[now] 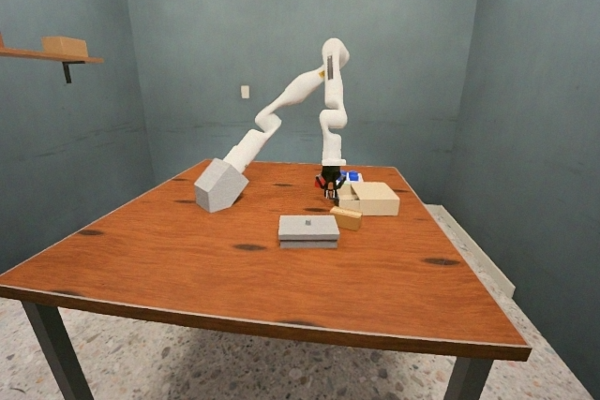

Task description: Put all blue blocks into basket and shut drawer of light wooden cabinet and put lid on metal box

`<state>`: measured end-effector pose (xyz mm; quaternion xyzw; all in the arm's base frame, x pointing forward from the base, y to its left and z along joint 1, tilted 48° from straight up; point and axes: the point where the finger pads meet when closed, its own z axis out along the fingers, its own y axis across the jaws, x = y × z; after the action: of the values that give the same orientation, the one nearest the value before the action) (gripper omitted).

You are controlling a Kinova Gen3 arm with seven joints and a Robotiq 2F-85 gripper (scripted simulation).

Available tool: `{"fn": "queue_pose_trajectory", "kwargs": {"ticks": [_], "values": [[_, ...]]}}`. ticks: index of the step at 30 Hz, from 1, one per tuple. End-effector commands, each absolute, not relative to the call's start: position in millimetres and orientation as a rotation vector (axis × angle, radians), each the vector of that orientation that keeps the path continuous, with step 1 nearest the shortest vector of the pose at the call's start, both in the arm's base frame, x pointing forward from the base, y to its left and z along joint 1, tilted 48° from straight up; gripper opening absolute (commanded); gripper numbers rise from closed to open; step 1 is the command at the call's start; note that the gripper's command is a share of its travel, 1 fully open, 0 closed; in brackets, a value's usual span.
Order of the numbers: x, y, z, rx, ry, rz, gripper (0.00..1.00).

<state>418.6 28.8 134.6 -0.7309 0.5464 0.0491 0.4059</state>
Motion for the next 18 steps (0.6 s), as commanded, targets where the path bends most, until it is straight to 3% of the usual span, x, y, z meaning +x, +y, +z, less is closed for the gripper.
{"fn": "queue_pose_trajectory", "kwargs": {"ticks": [1,18], "values": [[419.6,28.7,136.4,-1.846,1.375,0.124,0.3],[425.3,27.2,143.0,-1.846,1.375,0.124,0.3]]}}
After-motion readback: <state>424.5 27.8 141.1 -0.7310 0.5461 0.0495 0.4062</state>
